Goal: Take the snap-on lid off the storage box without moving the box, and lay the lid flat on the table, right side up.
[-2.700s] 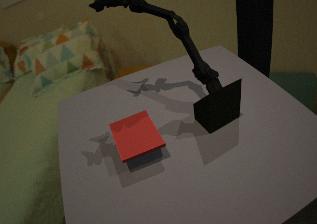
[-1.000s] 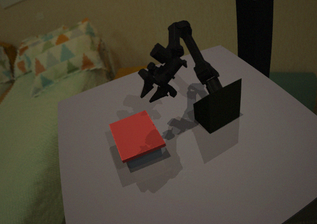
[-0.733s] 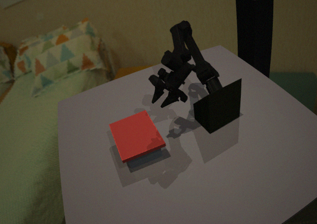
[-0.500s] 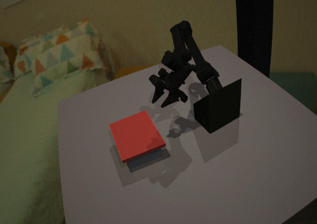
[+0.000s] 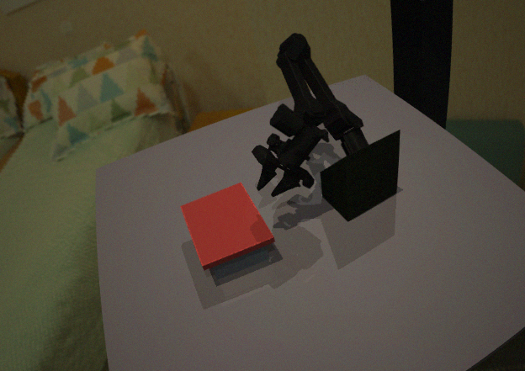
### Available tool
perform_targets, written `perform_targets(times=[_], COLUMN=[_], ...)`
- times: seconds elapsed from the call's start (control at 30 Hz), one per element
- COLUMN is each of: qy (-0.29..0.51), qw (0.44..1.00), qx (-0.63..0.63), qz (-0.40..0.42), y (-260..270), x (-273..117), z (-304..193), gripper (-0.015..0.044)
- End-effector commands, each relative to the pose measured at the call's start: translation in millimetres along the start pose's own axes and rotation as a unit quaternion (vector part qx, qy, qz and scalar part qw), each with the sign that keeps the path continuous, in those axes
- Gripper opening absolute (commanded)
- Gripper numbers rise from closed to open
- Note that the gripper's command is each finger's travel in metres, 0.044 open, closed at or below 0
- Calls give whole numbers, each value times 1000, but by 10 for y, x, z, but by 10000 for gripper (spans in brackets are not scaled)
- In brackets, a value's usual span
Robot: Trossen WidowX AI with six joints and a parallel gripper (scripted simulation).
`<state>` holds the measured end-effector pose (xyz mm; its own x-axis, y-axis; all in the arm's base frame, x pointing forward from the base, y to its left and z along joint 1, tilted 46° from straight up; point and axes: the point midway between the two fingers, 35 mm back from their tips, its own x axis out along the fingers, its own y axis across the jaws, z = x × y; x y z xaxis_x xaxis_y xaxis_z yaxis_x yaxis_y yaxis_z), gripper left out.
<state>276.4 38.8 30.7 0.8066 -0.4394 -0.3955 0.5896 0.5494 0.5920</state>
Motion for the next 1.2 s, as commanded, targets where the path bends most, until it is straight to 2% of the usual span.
perform_targets(times=[0.0,1.17], qy=[3,3], qw=[1000,1000], qx=[-4,-3], qz=[2,1], y=[-33,-15], x=[25,559], z=[-2,-10], gripper=[235,235])
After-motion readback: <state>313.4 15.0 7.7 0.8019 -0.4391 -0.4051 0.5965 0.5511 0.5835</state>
